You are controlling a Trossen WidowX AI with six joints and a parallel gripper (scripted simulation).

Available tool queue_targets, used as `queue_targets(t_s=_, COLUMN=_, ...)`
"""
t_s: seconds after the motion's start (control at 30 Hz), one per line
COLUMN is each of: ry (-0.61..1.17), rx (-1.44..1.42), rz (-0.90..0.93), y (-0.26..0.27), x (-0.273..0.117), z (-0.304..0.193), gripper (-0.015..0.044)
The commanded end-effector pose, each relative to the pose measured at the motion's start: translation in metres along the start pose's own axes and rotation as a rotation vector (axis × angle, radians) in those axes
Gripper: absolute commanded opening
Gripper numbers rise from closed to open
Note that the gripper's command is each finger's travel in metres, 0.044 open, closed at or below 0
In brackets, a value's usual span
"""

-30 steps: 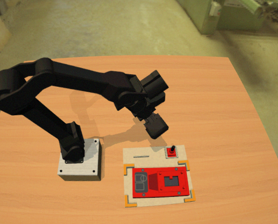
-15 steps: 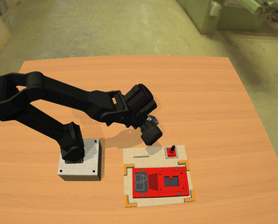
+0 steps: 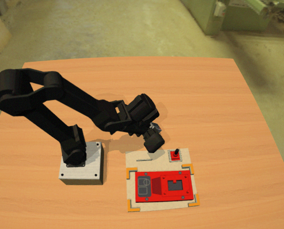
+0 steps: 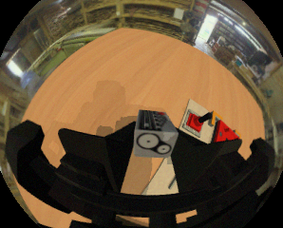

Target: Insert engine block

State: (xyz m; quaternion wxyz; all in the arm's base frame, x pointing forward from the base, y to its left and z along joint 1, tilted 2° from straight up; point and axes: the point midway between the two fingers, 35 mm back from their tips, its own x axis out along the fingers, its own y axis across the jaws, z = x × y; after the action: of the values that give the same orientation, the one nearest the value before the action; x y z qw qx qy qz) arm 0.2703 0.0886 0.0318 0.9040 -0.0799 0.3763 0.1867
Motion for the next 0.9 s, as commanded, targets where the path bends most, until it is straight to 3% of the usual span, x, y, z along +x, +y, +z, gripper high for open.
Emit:
queue_targets(t_s=0.0, ry=0.002, rx=-0.005, rz=0.006, y=0.001, x=0.005, z=-0.006, gripper=0.0000)
queue_targets(t_s=0.87, ry=0.004, rx=-0.005, rz=0.006, y=0.001, x=0.044, z=-0.043, gripper=0.0000)
